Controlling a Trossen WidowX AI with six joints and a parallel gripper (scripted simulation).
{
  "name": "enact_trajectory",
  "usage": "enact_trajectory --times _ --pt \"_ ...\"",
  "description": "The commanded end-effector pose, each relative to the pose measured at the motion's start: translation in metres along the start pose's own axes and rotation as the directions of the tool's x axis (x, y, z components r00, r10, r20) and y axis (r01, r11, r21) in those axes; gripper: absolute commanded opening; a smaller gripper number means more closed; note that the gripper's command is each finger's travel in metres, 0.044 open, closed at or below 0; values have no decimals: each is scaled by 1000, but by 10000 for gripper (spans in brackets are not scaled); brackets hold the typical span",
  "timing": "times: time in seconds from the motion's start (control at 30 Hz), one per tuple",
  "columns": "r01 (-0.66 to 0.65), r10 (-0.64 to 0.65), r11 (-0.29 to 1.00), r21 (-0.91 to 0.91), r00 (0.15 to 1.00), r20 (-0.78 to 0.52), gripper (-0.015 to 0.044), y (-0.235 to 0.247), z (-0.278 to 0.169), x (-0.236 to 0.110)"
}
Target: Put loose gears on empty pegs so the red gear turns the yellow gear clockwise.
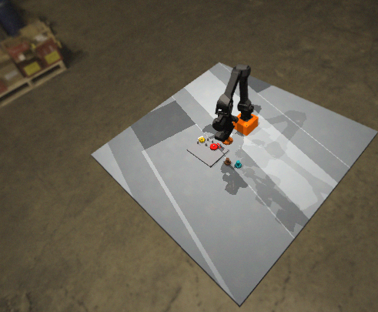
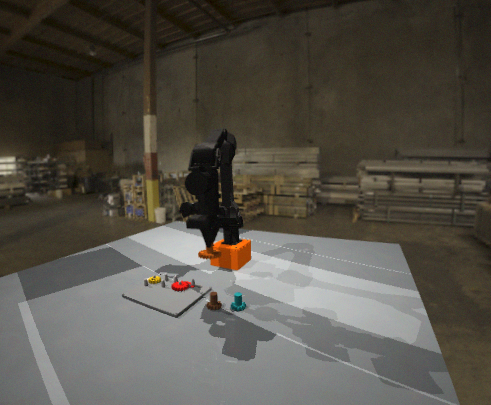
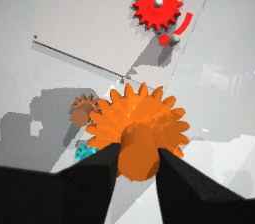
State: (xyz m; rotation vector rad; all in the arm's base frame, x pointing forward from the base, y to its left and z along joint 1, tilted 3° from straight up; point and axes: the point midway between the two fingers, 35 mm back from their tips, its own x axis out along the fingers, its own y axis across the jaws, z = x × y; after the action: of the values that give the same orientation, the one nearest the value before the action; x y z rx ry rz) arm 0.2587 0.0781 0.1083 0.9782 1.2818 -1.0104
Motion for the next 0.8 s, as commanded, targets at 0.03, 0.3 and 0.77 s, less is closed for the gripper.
enact_trajectory --times 0.03,0.3,0.77 --pt "3 -3 1000 -4 1000 5 0 3 10 5" --pt "4 -4 1000 2 1000 7 0 6 26 11" --pt "6 -6 1000 -2 1000 8 0 10 56 23"
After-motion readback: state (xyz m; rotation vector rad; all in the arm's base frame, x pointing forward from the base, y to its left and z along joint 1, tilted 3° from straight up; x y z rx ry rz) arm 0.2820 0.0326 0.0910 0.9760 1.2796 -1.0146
